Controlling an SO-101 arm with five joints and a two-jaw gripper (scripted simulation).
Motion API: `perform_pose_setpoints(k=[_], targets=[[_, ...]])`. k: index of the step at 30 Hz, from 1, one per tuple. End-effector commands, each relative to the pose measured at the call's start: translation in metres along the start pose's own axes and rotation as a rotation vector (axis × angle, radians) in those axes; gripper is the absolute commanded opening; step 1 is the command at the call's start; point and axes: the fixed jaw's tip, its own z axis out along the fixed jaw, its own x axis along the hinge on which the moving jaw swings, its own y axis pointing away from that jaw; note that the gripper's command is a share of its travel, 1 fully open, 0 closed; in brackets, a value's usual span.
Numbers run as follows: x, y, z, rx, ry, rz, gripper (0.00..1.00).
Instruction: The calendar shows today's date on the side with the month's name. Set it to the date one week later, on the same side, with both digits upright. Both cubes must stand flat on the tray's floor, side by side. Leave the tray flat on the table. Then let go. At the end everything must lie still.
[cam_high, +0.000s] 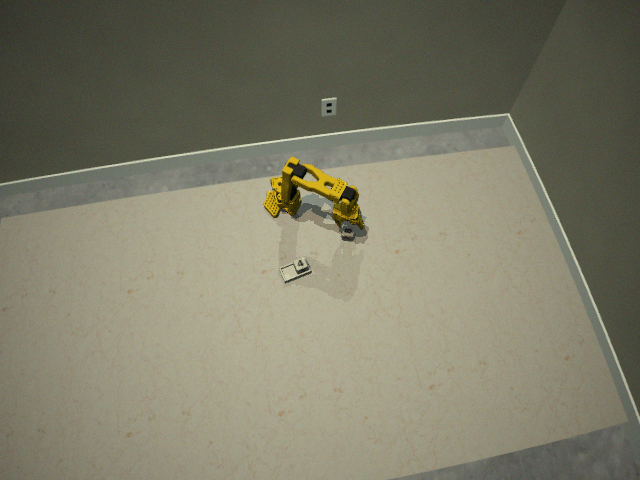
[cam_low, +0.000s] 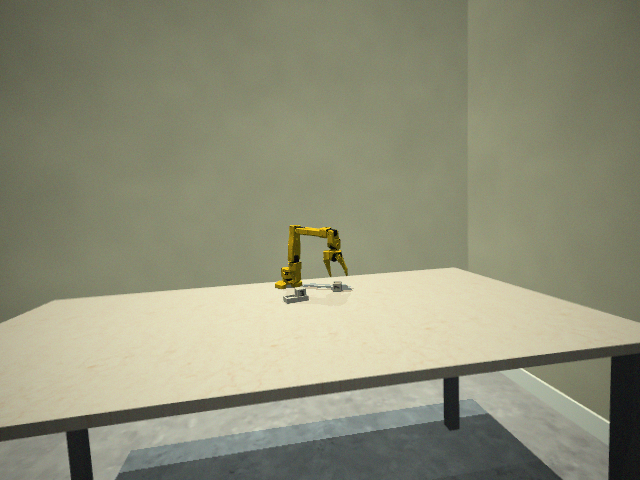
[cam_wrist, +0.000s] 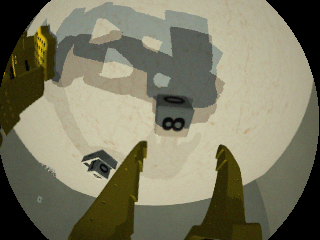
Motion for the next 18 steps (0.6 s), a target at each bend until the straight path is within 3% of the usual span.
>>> perform_pose_setpoints(k=[1, 18], targets=[[0.0001, -0.0055, -0.0212, 0.066, 0.020, -0.001, 0.36], [0.0000, -0.0050, -0.0234, 0.066, 0.020, -0.001, 0.36]])
